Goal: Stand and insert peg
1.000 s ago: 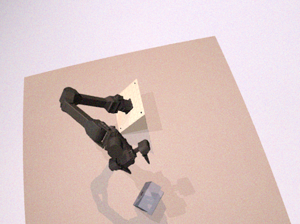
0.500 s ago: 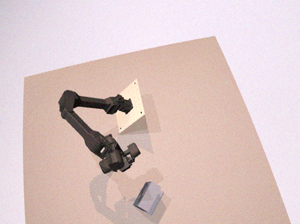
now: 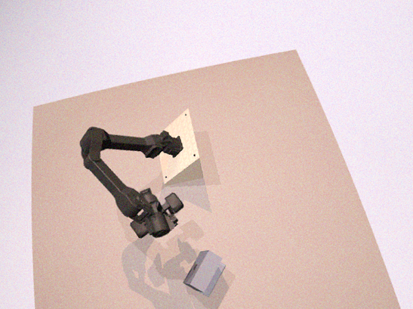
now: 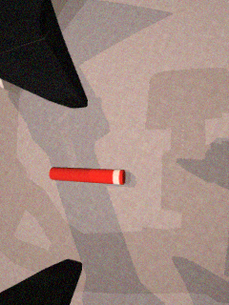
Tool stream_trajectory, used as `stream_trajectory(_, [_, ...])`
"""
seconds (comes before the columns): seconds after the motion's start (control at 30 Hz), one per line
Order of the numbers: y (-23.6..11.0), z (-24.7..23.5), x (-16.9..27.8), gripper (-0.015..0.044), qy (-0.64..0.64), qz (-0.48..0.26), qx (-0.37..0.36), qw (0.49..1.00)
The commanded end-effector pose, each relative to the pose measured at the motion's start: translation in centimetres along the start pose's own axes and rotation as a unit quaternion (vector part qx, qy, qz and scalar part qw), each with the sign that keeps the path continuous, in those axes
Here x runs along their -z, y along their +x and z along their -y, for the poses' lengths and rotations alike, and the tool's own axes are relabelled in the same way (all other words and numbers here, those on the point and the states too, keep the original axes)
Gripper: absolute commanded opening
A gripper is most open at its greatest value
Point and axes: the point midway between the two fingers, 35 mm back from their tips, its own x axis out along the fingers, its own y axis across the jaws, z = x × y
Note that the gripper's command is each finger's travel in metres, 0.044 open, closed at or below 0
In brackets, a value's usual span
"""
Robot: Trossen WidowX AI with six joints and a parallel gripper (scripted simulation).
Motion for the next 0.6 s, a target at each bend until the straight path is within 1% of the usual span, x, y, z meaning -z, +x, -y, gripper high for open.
stream_trajectory(0.0, [0.6,0.0,0.1,0.0440,-0.003,-0.004,0.001,1.000])
stream_trajectory(0.57, [3.4,0.0,0.0,0.0440,-0.003,-0.003,0.000,1.000])
